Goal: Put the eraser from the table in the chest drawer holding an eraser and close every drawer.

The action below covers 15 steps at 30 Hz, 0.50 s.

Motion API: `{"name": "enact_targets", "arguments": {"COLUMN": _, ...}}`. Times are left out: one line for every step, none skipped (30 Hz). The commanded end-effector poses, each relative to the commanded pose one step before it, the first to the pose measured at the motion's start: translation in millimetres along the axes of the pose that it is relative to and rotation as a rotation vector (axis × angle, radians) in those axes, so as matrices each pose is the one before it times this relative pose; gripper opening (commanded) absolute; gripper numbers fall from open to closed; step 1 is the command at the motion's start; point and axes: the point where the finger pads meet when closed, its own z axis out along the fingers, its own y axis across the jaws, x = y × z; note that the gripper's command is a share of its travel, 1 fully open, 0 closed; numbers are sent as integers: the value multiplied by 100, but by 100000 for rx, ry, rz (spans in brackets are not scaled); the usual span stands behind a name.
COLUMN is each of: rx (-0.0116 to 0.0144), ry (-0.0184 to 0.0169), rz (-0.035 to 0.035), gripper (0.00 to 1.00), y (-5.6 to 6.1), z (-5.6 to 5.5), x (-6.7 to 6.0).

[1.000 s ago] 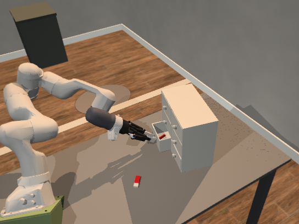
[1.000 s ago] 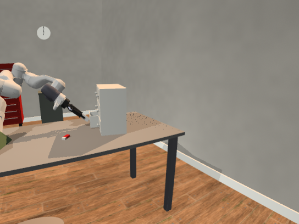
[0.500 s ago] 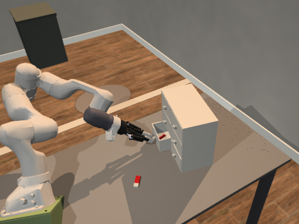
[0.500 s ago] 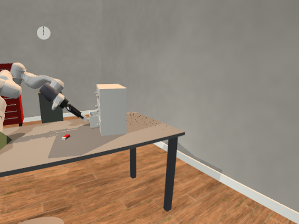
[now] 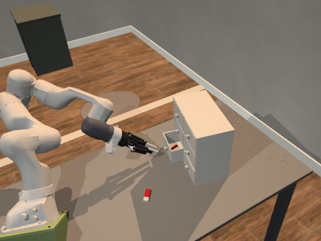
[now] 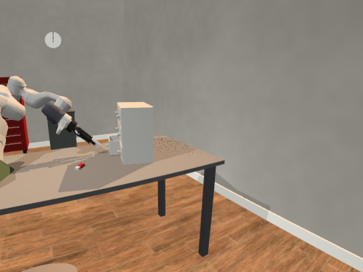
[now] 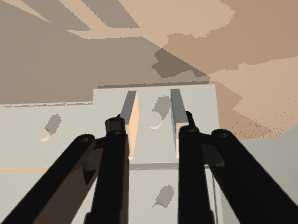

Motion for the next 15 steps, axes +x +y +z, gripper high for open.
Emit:
{"name": "enact_targets", "arguments": {"rx": 515, "ry": -464, "rz": 896, "gripper": 20, "y": -197, "z": -360, "x": -137}}
{"name": "enact_targets", "arguments": {"rx": 0, "ry": 0, "rz": 0, "gripper": 20, "y": 0, "z": -148, "x": -57}}
{"name": "enact_targets", "arguments": {"rx": -1, "ry": 1, "rz": 2, "gripper": 20, "y": 0, "z": -204, "x": -79}}
{"name": "enact_targets", "arguments": {"rx": 1, "ry": -1, "rz": -2, "gripper": 20, "y": 0, "z": -263, "x": -103}}
{"name": "enact_targets", "arguments": {"rx": 1, "ry": 0, "rz": -1, "gripper": 20, "y": 0, "z": -322, "x": -126}}
{"name": "enact_targets", "arguments": {"rx": -1, "ry": 0, "rz": 1, "gripper": 20, "y": 0, "z": -379, "x": -147}}
{"name": "enact_targets", "arguments": {"rx": 0, "ry": 0, "rz": 0, "gripper": 20, "y": 0, "z": 0, "x": 0}}
{"name": "enact_targets", "arguments": {"rx": 0, "ry": 0, "rz": 0, "gripper": 20, "y": 0, "z": 0, "x": 0}}
{"name": "enact_targets", "arguments": {"rx": 0, "ry": 0, "rz": 1, "gripper": 20, "y": 0, "z": -433, "x": -169}}
{"name": "enact_targets", "arguments": {"rx": 0, "ry": 0, "rz": -1, "gripper": 20, "y": 0, "z": -483, "x": -189}}
{"name": "enact_targets", "arguments": {"rx": 1, "ry": 0, "rz": -1, "gripper": 20, "y": 0, "z": -526, "x": -206}}
{"name": "enact_targets", "arguments": {"rx": 0, "ry": 0, "rz": 0, "gripper": 20, "y": 0, "z": -561, "x": -219}}
{"name": "enact_targets", "arguments": {"rx": -1, "ry": 1, "rz": 2, "gripper": 20, "y": 0, "z": -588, "x": -229}}
{"name": "enact_targets", "arguments": {"rx": 0, "ry": 0, "rz": 1, "gripper": 20, "y": 0, "z": -605, "x": -236}}
{"name": "enact_targets", "arguments": {"rx": 2, "ry": -1, "rz": -3, "gripper": 20, "y": 0, "z": -611, "x": -239}}
